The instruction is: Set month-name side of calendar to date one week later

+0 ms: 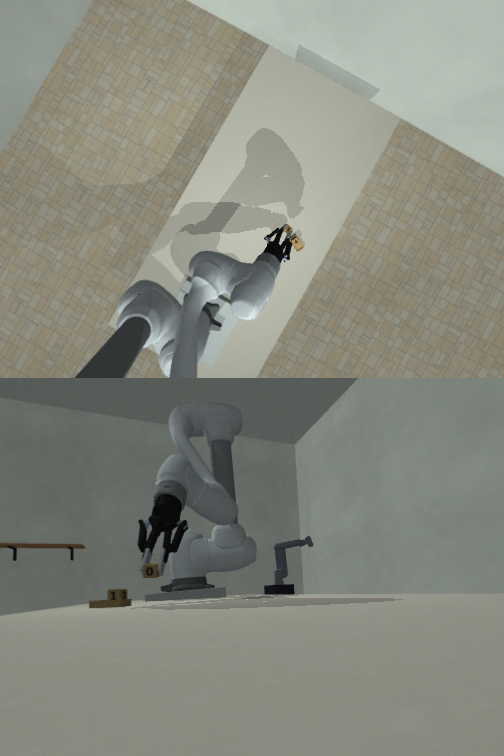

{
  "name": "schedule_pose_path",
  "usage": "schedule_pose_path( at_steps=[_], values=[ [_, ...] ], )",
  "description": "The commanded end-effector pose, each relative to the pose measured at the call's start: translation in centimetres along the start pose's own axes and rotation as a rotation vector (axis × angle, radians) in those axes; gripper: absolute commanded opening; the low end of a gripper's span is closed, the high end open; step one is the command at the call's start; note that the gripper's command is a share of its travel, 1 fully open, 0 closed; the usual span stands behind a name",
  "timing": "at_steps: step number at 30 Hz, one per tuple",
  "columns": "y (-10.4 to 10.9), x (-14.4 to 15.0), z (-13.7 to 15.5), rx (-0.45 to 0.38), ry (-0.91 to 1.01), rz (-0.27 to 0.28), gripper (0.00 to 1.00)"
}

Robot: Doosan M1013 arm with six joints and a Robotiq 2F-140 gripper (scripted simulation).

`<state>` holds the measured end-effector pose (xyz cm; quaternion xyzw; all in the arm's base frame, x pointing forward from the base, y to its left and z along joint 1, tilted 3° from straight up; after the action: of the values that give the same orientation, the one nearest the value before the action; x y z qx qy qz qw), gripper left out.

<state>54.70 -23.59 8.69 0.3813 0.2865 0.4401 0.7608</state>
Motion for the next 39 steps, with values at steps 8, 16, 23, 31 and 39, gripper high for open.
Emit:
schedule_pose_path(
  at_steps=[8,16,23,31,39],
  values=[
    [0.1,0.4,0.5,0.049,0.005,0.059,0.25],
    [0.1,0.4,0.7,0.049,0.005,0.059,0.25],
    [-0.3,0.1,1.1,0.166,0.008,0.05,0.25],
    [-0.1,0.4,1.9,0.311,0.013,0.058,0.25],
    [-0.4,0.4,2.2,0.396,0.015,0.056,0.25]
  ],
)
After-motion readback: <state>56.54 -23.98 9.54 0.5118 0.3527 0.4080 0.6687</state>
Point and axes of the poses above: the point where the finger pads meet when closed, its own y axis back along the fingers, its own x axis across the jaws, z = x × y, the point moved 2 cm from there along y, back along the fingers
